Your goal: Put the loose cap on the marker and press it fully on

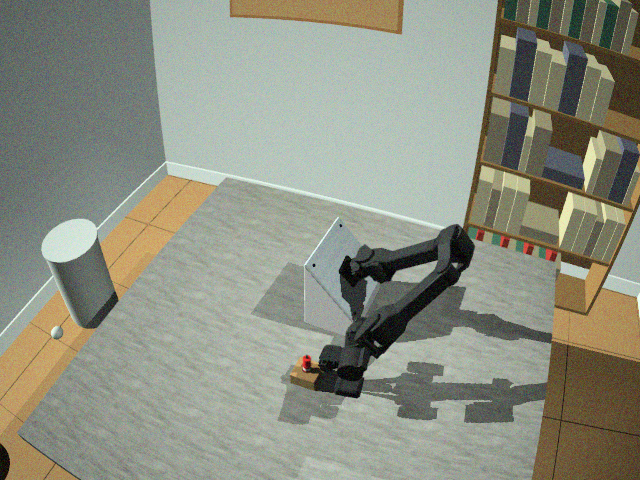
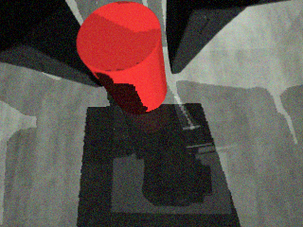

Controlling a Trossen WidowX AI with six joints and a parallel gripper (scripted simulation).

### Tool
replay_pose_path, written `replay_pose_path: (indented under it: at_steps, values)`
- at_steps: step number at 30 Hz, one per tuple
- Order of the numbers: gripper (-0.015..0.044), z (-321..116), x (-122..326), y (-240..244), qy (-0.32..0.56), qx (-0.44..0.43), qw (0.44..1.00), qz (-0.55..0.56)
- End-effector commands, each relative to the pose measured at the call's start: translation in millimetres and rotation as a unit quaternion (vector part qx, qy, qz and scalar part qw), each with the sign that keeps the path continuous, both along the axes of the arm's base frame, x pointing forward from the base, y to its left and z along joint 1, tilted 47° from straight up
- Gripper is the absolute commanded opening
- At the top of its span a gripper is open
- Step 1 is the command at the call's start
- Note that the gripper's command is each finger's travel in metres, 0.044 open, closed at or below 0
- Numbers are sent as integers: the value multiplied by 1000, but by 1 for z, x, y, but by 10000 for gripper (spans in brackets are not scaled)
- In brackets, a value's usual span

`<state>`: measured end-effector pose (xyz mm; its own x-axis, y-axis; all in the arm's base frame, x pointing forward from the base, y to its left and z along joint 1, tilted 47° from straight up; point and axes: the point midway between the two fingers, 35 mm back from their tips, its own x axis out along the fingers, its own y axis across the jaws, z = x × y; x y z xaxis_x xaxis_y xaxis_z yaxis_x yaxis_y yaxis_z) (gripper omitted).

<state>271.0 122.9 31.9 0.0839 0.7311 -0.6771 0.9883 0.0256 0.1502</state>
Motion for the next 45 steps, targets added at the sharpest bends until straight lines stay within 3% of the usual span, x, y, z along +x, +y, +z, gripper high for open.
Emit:
replay_pose_path:
  at_steps: [1, 6, 10, 33, 45]
  values:
    - [125, -2, 0, 0, 4, -2, 1000, -3]
    - [92, -2, 0, 0, 4, -2, 1000, -3]
    - [0, 1, 0, -4, 4, -3, 1000, -3]
    - [0, 39, -4, -43, 4, -4, 1000, -3]
    - [0, 33, 2, -65, 4, -11, 1000, -4]
